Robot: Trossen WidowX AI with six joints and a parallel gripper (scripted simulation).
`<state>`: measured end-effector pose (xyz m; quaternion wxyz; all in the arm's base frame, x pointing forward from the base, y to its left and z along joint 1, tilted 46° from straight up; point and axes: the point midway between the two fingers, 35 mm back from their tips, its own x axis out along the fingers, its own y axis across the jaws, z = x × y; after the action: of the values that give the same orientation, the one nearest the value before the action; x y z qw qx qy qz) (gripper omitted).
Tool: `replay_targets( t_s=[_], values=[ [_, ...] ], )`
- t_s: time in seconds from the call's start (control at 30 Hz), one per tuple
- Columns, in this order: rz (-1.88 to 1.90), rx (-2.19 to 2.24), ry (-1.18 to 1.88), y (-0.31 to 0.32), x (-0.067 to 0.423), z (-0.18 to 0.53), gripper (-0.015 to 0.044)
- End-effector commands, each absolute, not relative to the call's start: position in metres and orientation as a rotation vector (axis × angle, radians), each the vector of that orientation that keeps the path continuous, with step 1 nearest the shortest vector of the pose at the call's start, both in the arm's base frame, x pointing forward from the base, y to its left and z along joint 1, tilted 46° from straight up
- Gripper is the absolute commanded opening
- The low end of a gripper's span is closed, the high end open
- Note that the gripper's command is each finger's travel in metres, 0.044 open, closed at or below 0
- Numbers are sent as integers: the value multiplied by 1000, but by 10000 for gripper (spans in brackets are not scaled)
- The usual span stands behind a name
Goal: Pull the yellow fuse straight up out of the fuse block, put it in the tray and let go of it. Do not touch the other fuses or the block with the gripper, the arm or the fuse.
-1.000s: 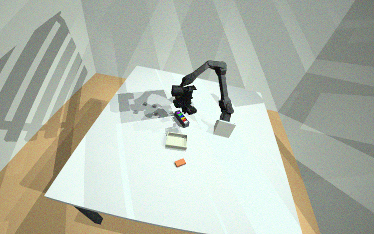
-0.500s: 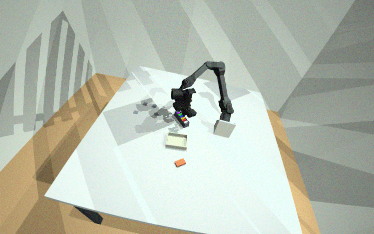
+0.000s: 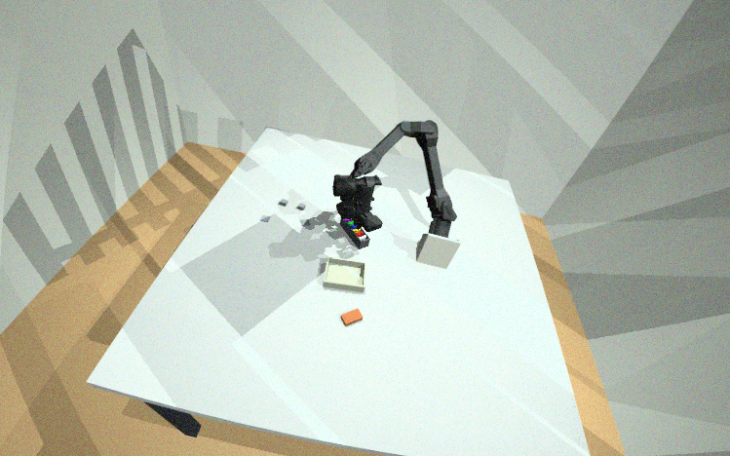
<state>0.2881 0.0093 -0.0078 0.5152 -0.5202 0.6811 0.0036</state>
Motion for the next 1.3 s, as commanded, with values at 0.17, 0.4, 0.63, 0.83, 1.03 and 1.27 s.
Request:
replay_targets(
  t_s=[0.17,0.4,0.63,0.83,1.03,1.27],
  values=[
    [9,-1258,1640,2,287,-13,74],
    [9,-1258,1640,2,287,-13,74],
    [9,-1259,1640,-1,288,-16,74],
    [8,-1259,1640,-5,288,-19,74],
    [8,-1252,1639,-4,289,-19,67],
    [8,-1252,1639,-4,289,-19,21]
  ],
)
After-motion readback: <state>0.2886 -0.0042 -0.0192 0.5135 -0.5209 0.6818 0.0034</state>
